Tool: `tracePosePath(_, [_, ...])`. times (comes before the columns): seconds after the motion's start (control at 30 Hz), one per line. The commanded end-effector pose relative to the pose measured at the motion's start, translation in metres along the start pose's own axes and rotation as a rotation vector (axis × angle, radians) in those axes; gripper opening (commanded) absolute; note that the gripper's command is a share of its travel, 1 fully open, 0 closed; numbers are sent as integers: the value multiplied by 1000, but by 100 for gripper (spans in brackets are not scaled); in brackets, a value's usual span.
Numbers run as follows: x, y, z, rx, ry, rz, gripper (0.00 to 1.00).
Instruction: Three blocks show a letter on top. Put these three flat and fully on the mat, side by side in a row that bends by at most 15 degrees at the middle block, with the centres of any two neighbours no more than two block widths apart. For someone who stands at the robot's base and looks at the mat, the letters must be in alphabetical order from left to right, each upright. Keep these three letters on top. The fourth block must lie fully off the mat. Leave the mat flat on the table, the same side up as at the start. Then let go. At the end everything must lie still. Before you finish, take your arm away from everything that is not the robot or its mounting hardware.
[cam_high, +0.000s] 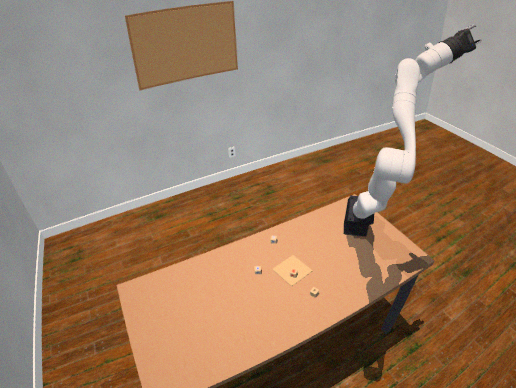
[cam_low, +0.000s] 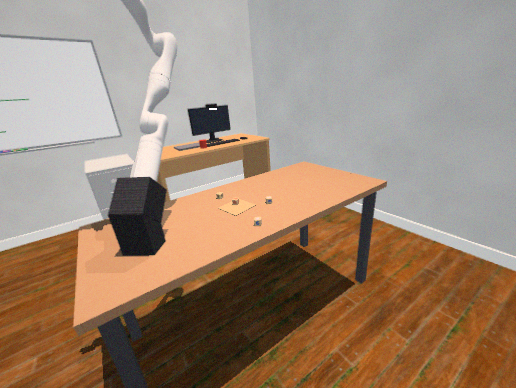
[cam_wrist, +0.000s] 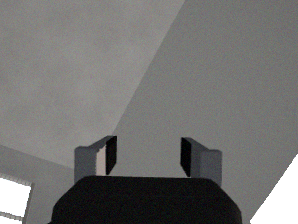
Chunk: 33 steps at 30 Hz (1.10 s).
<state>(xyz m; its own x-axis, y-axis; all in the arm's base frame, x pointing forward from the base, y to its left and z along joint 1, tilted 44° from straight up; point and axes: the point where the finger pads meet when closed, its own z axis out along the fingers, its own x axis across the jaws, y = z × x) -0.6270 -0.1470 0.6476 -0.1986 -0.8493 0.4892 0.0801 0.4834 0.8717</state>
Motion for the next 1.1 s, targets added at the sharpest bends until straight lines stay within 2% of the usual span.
tracePosePath(0.0, [36, -43, -20, 70, 83, -46, 100])
tracePosePath(0.23, [37, -44, -21, 71, 84, -46, 100])
tracePosePath(0.27, [68, -81, -45, 136, 160, -71, 100])
tracePosePath(0.5, [69, -82, -45, 137, 162, -72, 100])
tracePosePath(0.53, [97, -119, -73, 202, 237, -97, 100])
tracePosePath(0.77, [98, -120, -74, 204, 240, -97, 100])
tracePosePath(0.8, [124, -156, -106, 267, 314, -124, 100])
tracePosePath(1.07, [125, -158, -107, 271, 318, -124, 100])
